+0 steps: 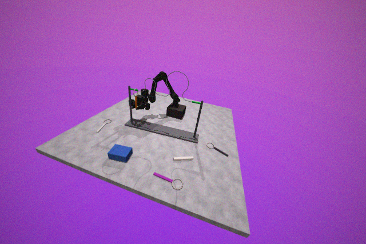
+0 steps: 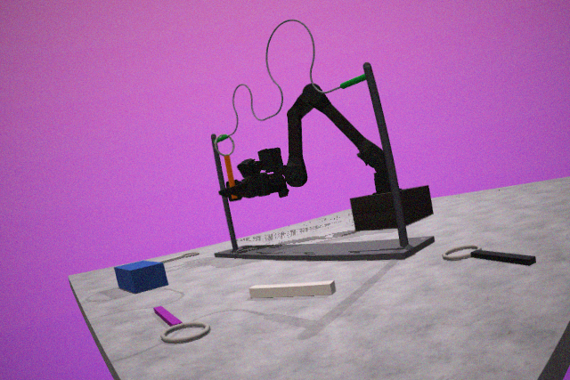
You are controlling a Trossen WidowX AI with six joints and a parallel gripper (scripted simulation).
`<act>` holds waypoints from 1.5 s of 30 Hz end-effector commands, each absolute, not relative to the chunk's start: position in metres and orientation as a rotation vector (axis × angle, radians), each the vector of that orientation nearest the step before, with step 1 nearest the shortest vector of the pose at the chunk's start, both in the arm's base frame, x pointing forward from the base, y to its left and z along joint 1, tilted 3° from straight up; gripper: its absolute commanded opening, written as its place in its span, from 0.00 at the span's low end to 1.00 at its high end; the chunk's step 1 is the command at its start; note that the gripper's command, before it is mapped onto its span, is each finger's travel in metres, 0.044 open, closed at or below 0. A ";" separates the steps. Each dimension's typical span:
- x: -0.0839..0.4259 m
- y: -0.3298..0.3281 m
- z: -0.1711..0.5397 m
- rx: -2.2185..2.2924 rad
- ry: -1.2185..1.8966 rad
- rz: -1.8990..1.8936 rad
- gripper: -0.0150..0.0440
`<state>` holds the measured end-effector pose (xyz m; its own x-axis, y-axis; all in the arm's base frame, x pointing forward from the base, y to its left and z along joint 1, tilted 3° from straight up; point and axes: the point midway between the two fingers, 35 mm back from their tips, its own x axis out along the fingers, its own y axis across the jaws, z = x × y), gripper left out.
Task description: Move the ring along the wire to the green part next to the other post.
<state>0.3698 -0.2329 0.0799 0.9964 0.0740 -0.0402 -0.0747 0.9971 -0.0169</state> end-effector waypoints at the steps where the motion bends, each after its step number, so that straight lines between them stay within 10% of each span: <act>1: 0.370 -0.234 0.080 -0.013 0.040 0.071 0.53; 13: 0.370 -0.234 0.080 -0.013 0.040 0.071 0.53; 25: 0.370 -0.233 0.080 -0.019 0.039 0.074 0.00; 45: 0.371 -0.232 0.101 -0.015 0.038 0.067 0.00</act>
